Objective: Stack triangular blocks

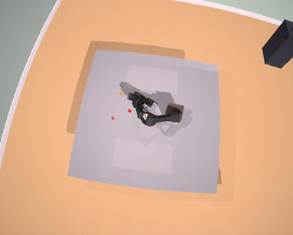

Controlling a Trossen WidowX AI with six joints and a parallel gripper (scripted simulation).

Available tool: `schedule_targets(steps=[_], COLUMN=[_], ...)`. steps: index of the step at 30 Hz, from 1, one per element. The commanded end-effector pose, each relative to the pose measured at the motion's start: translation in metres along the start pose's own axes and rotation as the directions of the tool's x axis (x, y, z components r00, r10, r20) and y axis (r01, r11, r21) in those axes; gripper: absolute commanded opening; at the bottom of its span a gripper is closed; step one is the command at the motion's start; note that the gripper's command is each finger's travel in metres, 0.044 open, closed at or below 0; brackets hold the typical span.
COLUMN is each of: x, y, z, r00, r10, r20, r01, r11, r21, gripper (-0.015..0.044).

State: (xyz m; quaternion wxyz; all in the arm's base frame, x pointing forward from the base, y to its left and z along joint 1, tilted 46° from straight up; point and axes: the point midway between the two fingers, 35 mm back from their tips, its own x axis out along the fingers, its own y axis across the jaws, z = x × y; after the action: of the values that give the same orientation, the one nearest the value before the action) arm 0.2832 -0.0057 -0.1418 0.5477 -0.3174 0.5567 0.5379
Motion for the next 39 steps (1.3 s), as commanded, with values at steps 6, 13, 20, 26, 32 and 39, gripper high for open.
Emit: schedule_targets(steps=[6, 13, 20, 26, 32, 39], x=[-0.003, -0.003, -0.001, 0.002, 0.007, 0.015], y=[0.0, 0.0, 0.0, 0.0, 0.0, 0.0], z=[-0.016, -0.03, -0.044, -0.055, -0.066, -0.077], r00=[0.978, 0.926, 0.843, 0.749, 0.637, 0.486], r10=[-0.004, -0.005, -0.007, -0.009, -0.01, -0.01], r20=[0.207, 0.379, 0.538, 0.663, 0.771, 0.874], r01=[0.004, 0.006, 0.008, 0.01, 0.012, 0.013], r11=[1.0, 1.0, 1.0, 1.0, 1.0, 1.0], r21=[0.0, 0.0, 0.001, 0.002, 0.003, 0.004], gripper=[0.0, 0.0, 0.0, 0.0, 0.0, 0.0])
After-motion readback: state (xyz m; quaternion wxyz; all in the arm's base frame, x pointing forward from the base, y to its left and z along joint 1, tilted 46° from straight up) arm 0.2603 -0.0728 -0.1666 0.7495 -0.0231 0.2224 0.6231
